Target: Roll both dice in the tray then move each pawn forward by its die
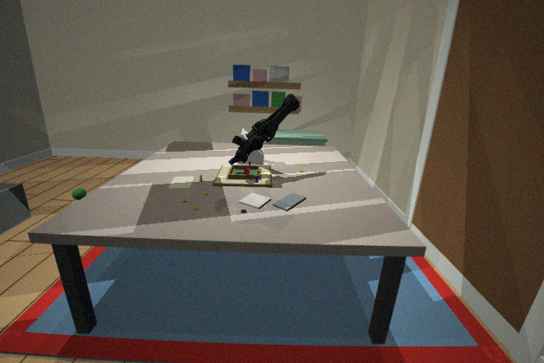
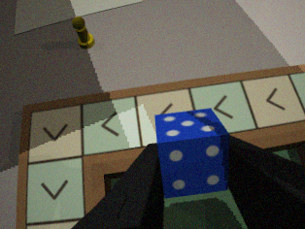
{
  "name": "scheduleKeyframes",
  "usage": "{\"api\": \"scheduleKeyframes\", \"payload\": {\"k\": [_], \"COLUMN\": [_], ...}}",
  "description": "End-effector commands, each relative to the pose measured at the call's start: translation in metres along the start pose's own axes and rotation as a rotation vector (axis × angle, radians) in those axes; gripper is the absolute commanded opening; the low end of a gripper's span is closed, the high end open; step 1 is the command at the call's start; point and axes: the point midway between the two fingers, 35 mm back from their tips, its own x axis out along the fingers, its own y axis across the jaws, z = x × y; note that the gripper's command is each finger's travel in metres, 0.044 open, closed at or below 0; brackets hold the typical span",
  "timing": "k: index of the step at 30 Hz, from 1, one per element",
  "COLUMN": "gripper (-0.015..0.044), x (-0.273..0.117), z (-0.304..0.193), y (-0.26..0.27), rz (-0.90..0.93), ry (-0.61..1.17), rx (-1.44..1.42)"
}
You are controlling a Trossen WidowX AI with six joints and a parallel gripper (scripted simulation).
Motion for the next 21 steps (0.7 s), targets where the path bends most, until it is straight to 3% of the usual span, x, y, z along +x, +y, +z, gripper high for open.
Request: {"api": "scheduleKeyframes", "payload": {"k": [1, 8, 21], "gripper": [0.0000, 0.0000, 0.0000], "x": [-0.006, -0.046, -0.045], "z": [0.002, 0.008, 0.008], "y": [-0.005, -0.056, -0.058], "rz": [0.017, 0.015, 0.014], "ry": [-0.039, -0.040, -0.039], "rx": [0.014, 0.014, 0.014]}}
